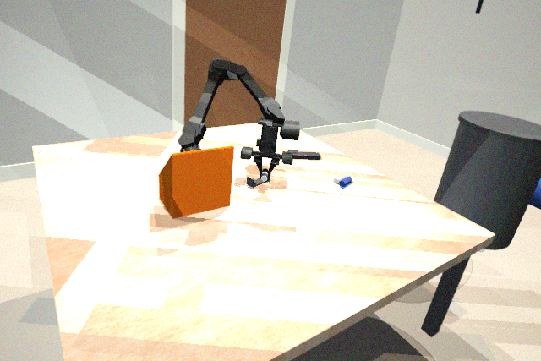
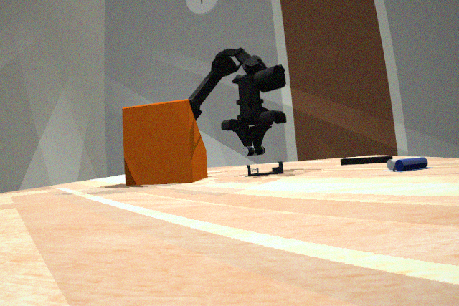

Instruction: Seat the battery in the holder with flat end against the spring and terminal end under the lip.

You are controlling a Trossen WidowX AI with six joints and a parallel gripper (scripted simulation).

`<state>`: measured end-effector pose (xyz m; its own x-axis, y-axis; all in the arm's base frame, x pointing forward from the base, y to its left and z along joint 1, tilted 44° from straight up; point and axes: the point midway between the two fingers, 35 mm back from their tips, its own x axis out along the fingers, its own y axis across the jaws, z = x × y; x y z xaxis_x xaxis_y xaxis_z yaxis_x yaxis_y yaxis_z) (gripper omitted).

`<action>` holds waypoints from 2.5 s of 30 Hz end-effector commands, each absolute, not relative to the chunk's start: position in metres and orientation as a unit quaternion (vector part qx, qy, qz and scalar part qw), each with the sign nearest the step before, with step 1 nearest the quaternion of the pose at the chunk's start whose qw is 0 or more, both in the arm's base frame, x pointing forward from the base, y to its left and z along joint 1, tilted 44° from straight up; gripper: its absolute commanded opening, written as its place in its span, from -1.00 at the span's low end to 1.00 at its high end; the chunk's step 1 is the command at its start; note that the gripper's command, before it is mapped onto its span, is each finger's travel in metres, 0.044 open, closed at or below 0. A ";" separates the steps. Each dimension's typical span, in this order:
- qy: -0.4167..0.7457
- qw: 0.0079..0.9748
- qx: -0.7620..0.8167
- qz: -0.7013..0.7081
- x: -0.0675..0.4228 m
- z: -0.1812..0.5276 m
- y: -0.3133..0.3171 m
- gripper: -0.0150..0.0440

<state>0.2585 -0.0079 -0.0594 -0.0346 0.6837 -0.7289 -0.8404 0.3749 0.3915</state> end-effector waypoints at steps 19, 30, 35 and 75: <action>0.619 0.679 0.161 0.361 0.280 0.004 0.036 -0.22; 0.595 0.705 0.174 0.346 0.283 -0.009 0.044 -0.22; 0.575 0.723 0.181 0.339 0.285 -0.016 0.050 -0.22; 0.485 0.793 0.211 0.303 0.282 -0.038 0.070 -0.22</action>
<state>0.2841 0.0685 -0.0370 0.3380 0.6825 -0.6480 -0.2823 0.7304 0.6220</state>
